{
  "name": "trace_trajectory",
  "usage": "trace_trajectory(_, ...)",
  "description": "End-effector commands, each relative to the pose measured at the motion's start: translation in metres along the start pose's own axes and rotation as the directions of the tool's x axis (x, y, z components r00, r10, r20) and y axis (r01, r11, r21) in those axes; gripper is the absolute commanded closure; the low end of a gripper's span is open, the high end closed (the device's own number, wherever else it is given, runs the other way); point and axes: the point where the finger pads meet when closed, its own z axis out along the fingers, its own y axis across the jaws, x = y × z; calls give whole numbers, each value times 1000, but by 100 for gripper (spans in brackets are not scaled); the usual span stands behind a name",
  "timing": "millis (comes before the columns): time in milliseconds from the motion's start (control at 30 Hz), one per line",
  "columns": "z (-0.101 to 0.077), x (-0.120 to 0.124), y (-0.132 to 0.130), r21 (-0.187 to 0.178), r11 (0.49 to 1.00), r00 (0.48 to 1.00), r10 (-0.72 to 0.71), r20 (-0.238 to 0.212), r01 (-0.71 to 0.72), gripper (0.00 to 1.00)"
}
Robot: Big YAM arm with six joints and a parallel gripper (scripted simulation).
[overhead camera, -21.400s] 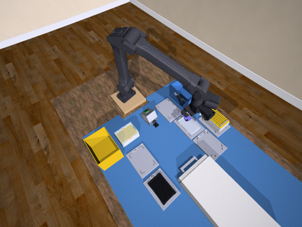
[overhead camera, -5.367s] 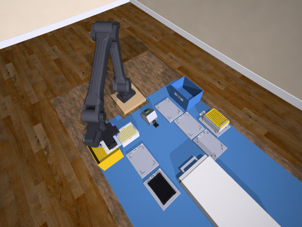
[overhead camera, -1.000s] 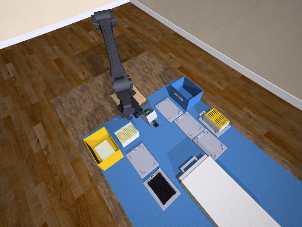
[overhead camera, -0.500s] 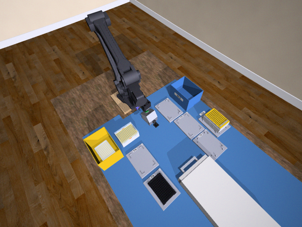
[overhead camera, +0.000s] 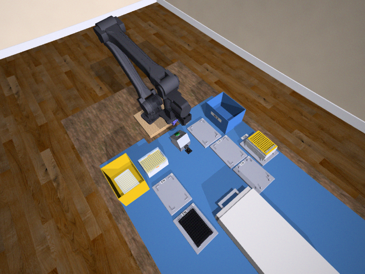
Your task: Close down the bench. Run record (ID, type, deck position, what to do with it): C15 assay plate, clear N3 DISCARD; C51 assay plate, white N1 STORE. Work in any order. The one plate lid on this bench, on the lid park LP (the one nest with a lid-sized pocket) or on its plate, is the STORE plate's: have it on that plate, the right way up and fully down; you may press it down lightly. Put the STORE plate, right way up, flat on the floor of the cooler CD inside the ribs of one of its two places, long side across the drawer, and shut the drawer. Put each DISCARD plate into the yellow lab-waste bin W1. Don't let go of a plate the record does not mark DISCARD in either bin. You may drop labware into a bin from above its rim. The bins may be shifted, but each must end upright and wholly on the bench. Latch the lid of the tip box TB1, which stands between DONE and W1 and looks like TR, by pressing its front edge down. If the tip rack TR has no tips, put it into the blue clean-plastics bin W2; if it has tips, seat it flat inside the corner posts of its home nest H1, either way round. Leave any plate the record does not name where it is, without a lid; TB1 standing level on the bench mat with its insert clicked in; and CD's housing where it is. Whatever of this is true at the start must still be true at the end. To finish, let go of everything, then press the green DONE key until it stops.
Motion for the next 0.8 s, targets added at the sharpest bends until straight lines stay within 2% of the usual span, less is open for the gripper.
trace_trajectory(0,-14,-4,12,-2,1000,999,31,31,-31,100)
trace_trajectory(100,-19,-8,22,-5,999,999,32,37,-31,100)
trace_trajectory(333,-17,-10,20,-6,999,999,32,43,-32,100)
trace_trajectory(367,-1,-4,19,-2,999,999,50,19,-50,100)
trace_trajectory(433,-1,-4,19,-2,999,999,50,19,-50,100)
trace_trajectory(767,27,-4,18,-1,999,999,32,13,-32,100)
